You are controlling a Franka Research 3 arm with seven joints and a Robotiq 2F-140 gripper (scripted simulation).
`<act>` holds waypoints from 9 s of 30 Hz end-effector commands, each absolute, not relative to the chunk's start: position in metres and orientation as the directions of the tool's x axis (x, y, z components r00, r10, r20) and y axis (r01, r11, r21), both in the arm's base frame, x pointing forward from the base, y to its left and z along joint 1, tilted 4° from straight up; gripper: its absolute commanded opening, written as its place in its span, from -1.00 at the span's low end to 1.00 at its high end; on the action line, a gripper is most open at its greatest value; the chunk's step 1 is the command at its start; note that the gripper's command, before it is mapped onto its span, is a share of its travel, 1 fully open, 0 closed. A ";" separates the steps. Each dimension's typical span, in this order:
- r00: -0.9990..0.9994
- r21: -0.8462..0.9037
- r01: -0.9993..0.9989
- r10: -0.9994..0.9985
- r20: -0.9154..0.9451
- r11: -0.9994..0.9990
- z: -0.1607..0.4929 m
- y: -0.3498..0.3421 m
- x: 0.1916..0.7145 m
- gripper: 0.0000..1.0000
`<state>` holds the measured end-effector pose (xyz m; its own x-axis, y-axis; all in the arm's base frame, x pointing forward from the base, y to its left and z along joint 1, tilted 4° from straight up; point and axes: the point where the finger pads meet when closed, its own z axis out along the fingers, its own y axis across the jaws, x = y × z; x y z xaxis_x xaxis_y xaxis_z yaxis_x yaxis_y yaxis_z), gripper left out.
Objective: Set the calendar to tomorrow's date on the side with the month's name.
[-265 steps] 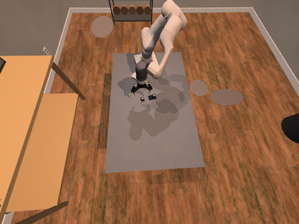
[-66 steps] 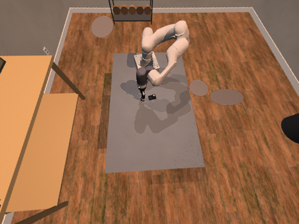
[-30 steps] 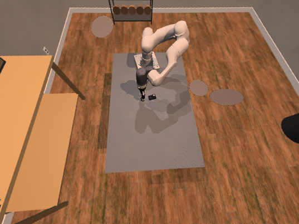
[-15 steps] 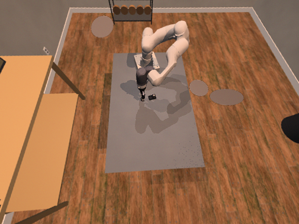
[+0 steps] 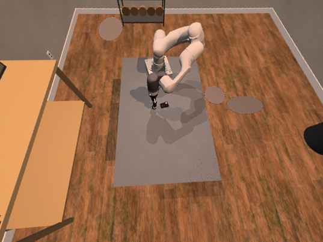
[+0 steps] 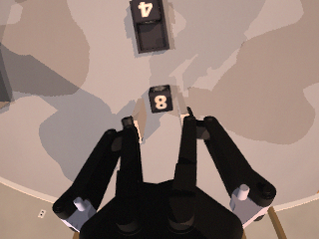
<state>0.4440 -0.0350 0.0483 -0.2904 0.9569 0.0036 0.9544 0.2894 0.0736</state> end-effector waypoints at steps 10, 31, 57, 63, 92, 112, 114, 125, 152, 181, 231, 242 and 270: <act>-0.294 0.075 0.953 0.956 0.001 0.293 0.045 -0.036 0.445 -0.42; -0.294 0.075 0.953 0.956 0.001 0.293 0.019 -0.035 0.447 -0.42; -0.294 0.075 0.953 0.956 0.001 0.293 0.018 -0.035 0.447 -0.42; -0.294 0.075 0.953 0.956 0.001 0.293 0.018 -0.035 0.447 -0.42; -0.294 0.075 0.953 0.956 0.001 0.293 0.018 -0.035 0.447 -0.66; -0.294 0.075 0.953 0.956 0.001 0.293 0.038 -0.036 0.446 -0.66; -0.294 0.075 0.953 0.956 0.001 0.293 0.051 -0.036 0.445 -0.66; -0.294 0.075 0.953 0.956 0.001 0.293 0.111 -0.037 0.441 -0.66; -0.287 0.076 0.955 0.958 0.001 0.286 0.128 0.050 0.414 -0.66; -0.287 0.075 0.955 0.958 0.001 0.286 0.085 0.052 0.417 -0.66; -0.287 0.075 0.955 0.958 0.001 0.286 0.065 0.052 0.418 -0.66; -0.287 0.075 0.955 0.958 0.001 0.286 0.065 0.052 0.418 -0.66; -0.288 0.075 0.955 0.958 0.001 0.287 0.065 0.052 0.418 -0.66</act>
